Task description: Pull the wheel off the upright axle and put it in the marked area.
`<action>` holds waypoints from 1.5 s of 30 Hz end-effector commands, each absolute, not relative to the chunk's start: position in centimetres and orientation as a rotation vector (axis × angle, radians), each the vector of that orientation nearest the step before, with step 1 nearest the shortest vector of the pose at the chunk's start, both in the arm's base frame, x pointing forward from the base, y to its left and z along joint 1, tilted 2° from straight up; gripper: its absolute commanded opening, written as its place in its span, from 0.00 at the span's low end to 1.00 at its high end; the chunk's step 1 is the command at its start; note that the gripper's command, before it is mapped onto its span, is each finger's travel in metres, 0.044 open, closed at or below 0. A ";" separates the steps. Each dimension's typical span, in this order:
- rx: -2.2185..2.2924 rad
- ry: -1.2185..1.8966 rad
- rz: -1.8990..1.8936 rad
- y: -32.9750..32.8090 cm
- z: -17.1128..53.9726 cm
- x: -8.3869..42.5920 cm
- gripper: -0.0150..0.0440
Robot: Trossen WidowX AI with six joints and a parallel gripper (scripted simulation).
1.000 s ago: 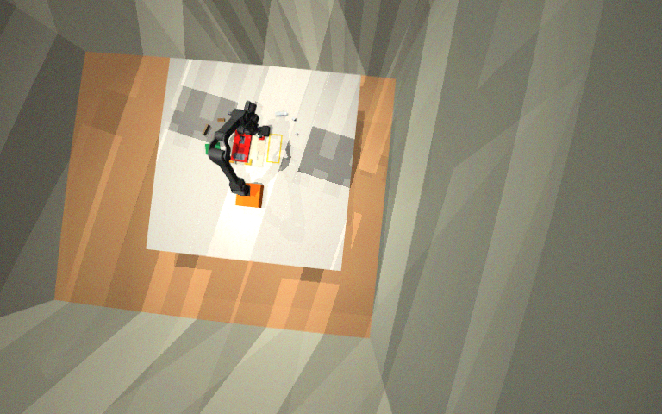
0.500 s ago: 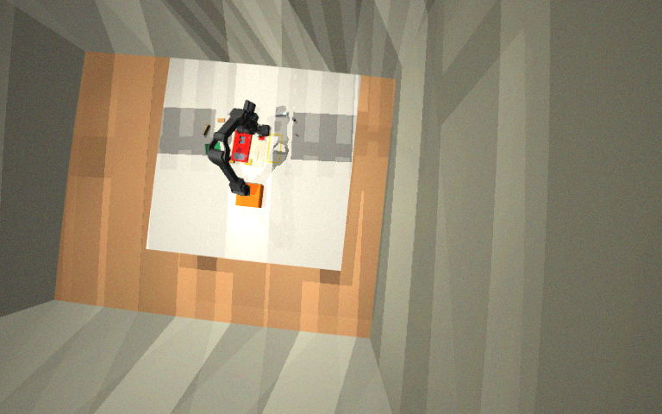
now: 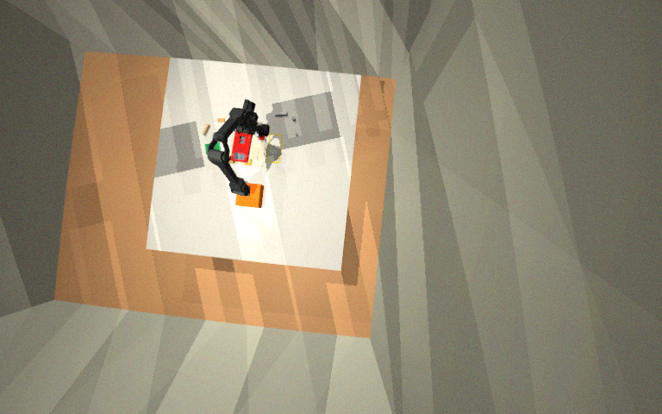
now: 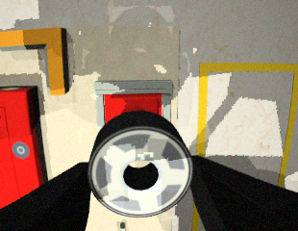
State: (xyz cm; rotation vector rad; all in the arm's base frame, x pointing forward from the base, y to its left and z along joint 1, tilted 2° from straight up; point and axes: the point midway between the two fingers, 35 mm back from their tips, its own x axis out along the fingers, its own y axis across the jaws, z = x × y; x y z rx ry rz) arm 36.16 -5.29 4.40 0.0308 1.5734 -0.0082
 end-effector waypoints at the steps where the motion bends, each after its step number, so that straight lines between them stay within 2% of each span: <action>1: 0.031 1.566 -0.007 -5.3 5.4 36.3 0.25; 9: 0.031 1.566 -0.007 -5.4 8.0 35.9 0.25; 34: 0.026 1.570 -0.012 -14.0 7.8 30.3 0.25; 45: 0.026 1.570 -0.012 -14.2 5.9 30.1 0.25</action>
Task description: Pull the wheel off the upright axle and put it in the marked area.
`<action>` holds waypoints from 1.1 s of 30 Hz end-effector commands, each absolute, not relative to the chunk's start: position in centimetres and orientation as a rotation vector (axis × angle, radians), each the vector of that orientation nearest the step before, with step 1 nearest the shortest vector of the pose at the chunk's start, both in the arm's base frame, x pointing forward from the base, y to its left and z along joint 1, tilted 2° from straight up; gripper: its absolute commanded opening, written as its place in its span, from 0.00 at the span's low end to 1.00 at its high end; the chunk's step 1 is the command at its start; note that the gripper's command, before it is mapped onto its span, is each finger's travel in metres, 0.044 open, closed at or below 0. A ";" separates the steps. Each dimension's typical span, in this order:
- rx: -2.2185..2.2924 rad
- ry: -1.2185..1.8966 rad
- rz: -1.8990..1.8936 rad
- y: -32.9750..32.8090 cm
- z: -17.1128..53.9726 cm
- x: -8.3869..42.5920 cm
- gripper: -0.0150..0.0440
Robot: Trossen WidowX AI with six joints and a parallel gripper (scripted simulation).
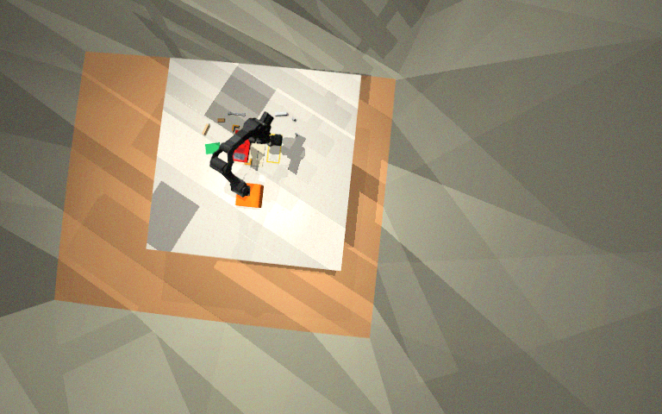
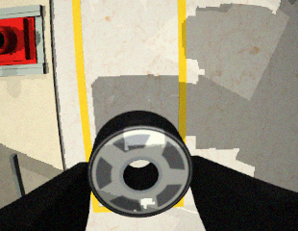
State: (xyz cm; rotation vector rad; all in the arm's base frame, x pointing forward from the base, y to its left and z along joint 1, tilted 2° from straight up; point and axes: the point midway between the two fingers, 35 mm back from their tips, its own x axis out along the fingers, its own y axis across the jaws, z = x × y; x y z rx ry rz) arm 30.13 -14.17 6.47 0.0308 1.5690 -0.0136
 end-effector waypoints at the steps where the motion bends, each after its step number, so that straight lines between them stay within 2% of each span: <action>1: 0.026 1.570 -0.012 -14.2 5.7 30.1 0.25; 17: 0.026 1.570 -0.012 -14.1 -2.7 30.0 0.25; 28: 0.035 1.582 -0.008 -14.0 -2.1 29.9 0.74; 33: 0.029 1.575 -0.011 -14.1 1.2 30.0 0.76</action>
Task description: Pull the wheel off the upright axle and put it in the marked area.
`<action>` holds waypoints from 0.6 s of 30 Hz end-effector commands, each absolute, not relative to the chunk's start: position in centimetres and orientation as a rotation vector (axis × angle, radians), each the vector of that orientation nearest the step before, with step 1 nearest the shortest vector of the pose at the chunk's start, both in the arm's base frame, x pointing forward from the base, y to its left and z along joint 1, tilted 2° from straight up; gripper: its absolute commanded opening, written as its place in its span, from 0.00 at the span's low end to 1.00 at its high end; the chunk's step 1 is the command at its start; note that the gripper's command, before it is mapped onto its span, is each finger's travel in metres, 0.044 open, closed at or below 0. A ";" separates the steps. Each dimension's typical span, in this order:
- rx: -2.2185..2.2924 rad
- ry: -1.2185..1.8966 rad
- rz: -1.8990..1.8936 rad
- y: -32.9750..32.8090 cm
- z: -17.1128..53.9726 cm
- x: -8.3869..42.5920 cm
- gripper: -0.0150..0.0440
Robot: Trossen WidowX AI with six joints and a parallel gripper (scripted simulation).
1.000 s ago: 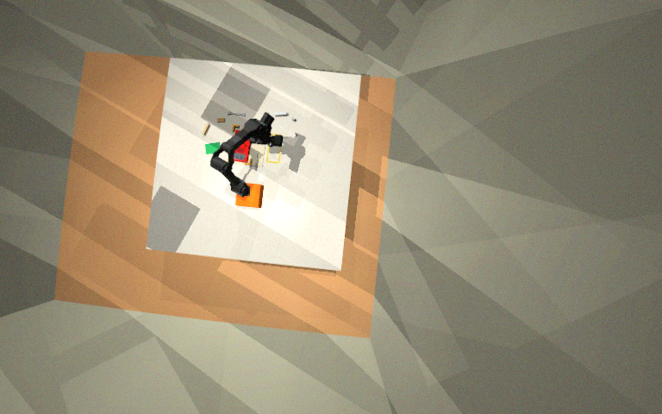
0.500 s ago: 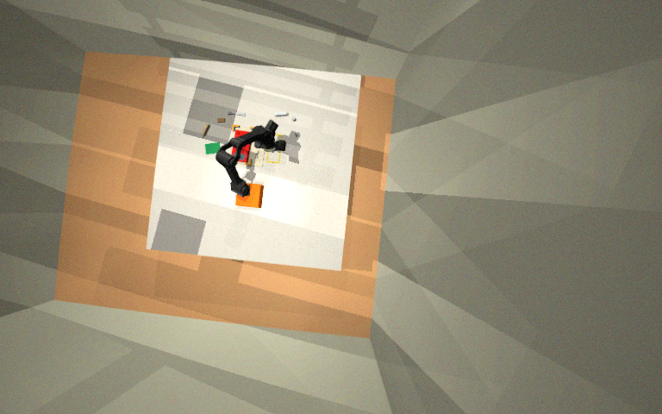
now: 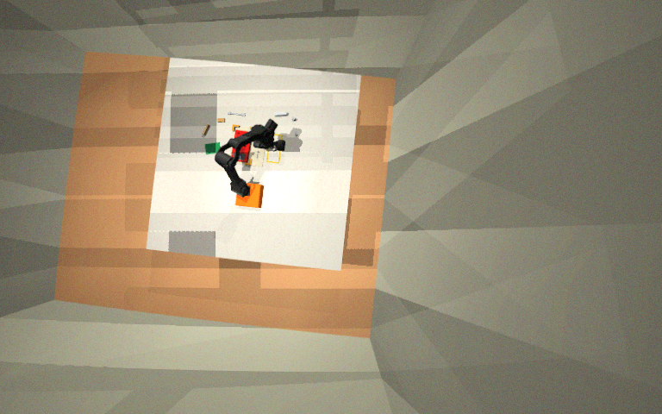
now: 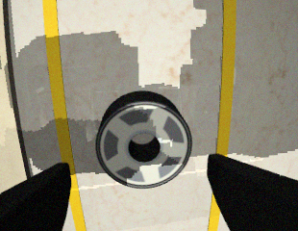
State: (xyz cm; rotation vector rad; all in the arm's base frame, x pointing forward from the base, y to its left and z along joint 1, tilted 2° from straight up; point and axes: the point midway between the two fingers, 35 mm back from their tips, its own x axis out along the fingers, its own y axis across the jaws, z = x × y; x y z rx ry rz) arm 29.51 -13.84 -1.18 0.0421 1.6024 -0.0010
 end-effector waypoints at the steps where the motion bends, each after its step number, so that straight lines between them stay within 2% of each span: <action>1: 0.028 1.573 -0.011 -14.1 2.1 30.0 0.76; 6: 0.026 1.570 -0.012 -14.1 3.7 29.9 0.76; 11: 0.028 1.568 -0.013 -13.1 5.0 27.8 0.99; 12: 0.028 1.569 -0.013 -12.8 5.5 27.1 1.00; 18: 0.028 1.574 -0.011 -10.8 7.8 22.9 1.00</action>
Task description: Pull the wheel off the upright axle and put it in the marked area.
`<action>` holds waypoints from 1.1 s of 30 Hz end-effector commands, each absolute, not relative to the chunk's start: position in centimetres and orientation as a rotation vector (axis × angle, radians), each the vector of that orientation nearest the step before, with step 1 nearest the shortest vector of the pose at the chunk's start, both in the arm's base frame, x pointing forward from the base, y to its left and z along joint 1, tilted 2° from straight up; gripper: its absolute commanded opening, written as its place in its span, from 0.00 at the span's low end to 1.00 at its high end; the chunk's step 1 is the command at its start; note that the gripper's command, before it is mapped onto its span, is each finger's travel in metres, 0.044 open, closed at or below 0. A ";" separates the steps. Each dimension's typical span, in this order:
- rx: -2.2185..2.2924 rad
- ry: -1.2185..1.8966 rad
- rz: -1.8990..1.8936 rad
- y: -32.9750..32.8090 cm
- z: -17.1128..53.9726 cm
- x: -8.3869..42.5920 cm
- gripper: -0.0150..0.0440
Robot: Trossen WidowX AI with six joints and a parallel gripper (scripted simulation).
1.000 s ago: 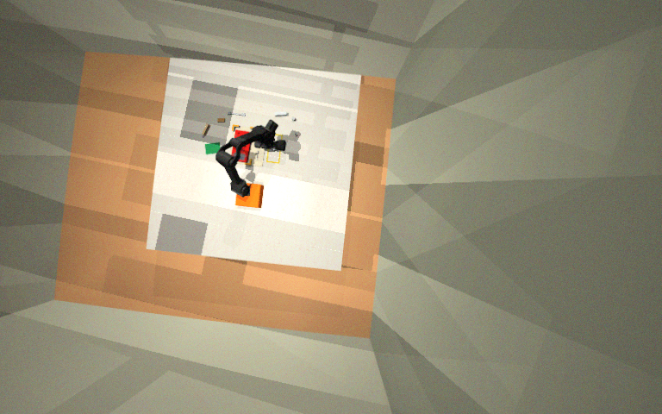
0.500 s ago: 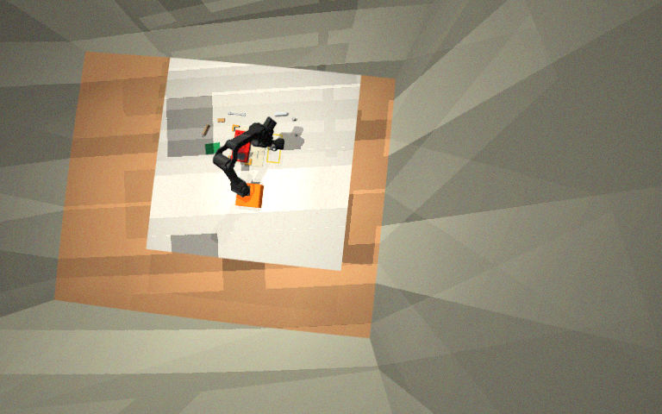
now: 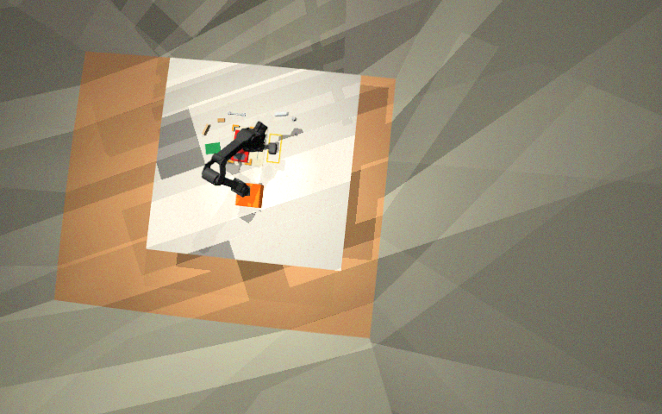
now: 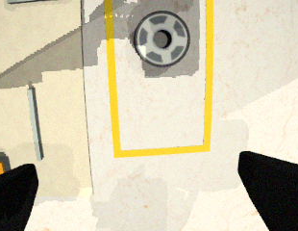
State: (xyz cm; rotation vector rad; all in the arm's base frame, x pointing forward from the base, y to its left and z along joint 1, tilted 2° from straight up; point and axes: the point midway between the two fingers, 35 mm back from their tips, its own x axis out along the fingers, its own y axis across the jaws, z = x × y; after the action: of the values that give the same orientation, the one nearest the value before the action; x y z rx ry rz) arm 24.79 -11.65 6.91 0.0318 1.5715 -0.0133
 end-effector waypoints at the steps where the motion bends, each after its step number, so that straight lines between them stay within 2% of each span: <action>1: 0.028 1.575 -0.011 -10.5 8.1 22.4 1.00; 33: 0.028 1.575 -0.010 -10.3 8.3 21.9 1.00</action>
State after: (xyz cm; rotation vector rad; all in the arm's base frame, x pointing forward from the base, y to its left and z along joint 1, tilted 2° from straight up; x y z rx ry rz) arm 21.95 -10.32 8.24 0.0322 1.5737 -0.0121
